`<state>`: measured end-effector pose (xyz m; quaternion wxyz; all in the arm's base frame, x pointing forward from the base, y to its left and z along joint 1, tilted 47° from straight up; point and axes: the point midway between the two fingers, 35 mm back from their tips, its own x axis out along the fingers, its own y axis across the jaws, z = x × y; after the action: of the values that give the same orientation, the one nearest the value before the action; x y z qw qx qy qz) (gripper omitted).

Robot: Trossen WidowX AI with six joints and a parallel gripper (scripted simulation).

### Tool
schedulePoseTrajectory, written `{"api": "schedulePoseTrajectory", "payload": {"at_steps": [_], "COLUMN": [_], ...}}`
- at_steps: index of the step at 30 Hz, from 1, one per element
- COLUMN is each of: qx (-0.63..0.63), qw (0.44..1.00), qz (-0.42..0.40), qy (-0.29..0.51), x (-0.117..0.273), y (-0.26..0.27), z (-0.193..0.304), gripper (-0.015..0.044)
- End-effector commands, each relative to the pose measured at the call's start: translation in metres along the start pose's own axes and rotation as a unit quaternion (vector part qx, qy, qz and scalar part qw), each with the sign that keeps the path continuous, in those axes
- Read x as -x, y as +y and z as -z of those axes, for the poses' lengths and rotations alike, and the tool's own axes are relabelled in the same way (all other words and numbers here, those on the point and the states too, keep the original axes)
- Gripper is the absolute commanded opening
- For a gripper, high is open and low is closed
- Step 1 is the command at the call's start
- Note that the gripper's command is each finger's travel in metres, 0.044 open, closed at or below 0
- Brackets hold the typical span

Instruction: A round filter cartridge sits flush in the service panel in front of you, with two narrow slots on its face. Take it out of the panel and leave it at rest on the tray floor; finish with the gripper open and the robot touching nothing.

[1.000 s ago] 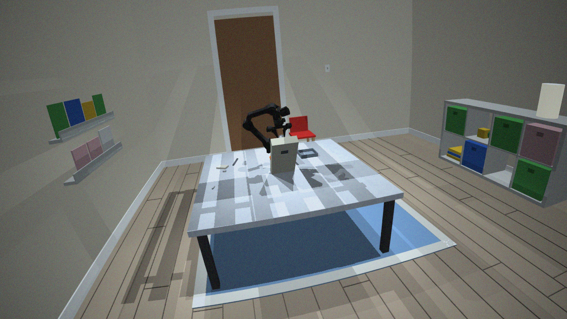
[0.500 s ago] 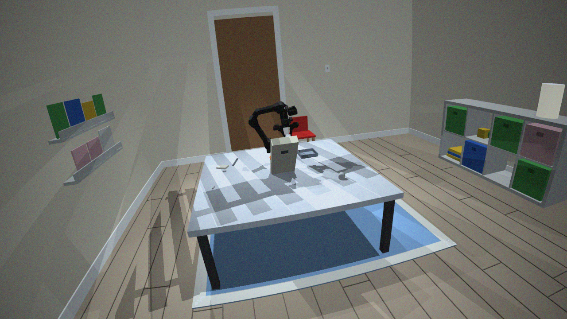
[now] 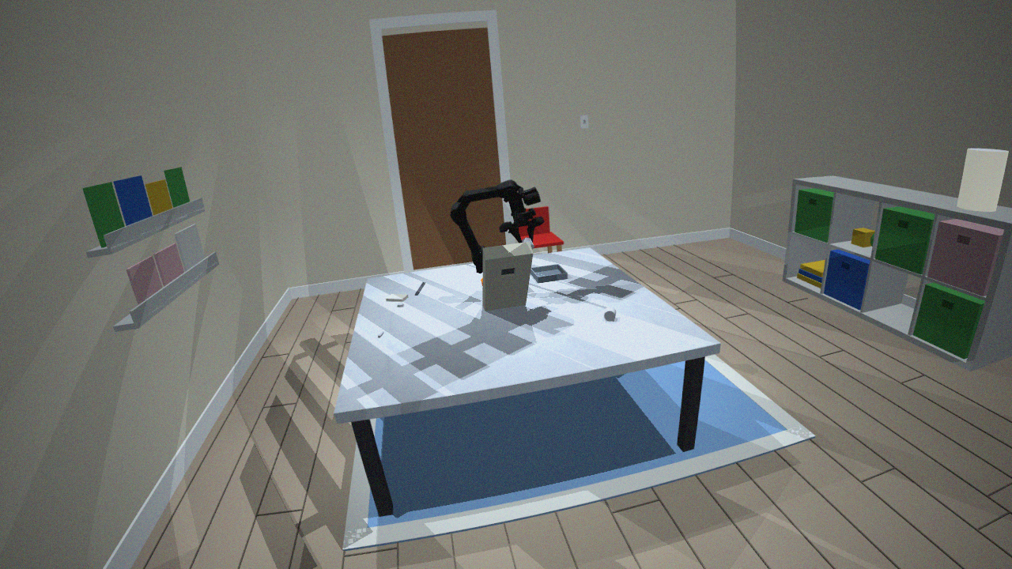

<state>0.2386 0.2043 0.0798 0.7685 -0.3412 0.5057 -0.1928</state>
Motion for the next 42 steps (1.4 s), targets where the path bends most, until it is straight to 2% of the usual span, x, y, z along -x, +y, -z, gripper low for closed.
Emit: {"api": "schedulePoseTrajectory", "payload": {"at_steps": [1, 10, 20, 27, 42], "qx": [0.06, 0.21, 0.373, 0.389, 0.513], "qw": [0.998, 0.971, 0.904, 0.895, 0.808], "qz": [-0.03, -0.115, -0.207, -0.216, -0.29], "qy": [0.005, 0.007, -0.019, -0.022, -0.023], "x": [0.004, 0.015, 0.032, 0.032, 0.013], "y": [0.024, 0.081, 0.138, 0.145, 0.193], "z": [0.01, 0.035, 0.066, 0.073, 0.183], "gripper": [0.0, 0.0, 0.0, 0.0, 0.0]}}
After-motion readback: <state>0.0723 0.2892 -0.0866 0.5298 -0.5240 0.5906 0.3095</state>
